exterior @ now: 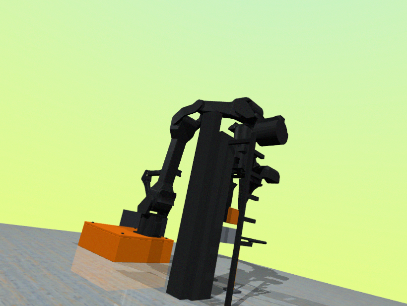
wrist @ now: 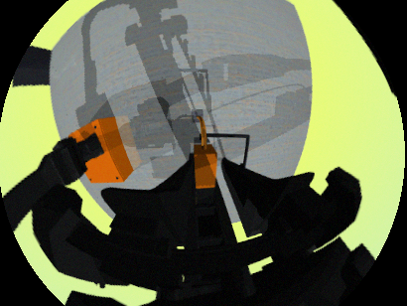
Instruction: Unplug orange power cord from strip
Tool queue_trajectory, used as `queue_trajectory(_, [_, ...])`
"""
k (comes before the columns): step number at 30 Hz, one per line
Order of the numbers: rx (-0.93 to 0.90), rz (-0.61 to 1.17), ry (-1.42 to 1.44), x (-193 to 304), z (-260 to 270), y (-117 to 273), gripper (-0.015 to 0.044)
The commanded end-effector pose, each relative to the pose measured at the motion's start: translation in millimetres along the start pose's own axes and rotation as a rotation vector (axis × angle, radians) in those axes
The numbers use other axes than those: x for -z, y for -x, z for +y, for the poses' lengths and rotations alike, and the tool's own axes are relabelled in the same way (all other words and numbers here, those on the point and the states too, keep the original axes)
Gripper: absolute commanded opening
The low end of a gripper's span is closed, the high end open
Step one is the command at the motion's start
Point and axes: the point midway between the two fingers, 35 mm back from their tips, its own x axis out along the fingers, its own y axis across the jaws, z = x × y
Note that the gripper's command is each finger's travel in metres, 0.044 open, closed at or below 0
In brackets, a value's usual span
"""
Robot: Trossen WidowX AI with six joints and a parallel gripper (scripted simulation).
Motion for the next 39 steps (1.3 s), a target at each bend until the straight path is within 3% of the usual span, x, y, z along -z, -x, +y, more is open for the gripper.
queue_trajectory(1, [-0.006,0.001,0.004,0,2,-7,0.016])
queue_trajectory(5, [-0.006,0.001,0.004,0,2,-8,0.016])
queue_trajectory(8, [-0.002,0.0,0.0,0,1,-5,0.0081])
queue_trajectory(18, [-0.002,0.0,0.0,0,1,-5,0.0])
queue_trajectory(39, [-0.004,-0.002,0.001,-32,-1,-5,0.0])
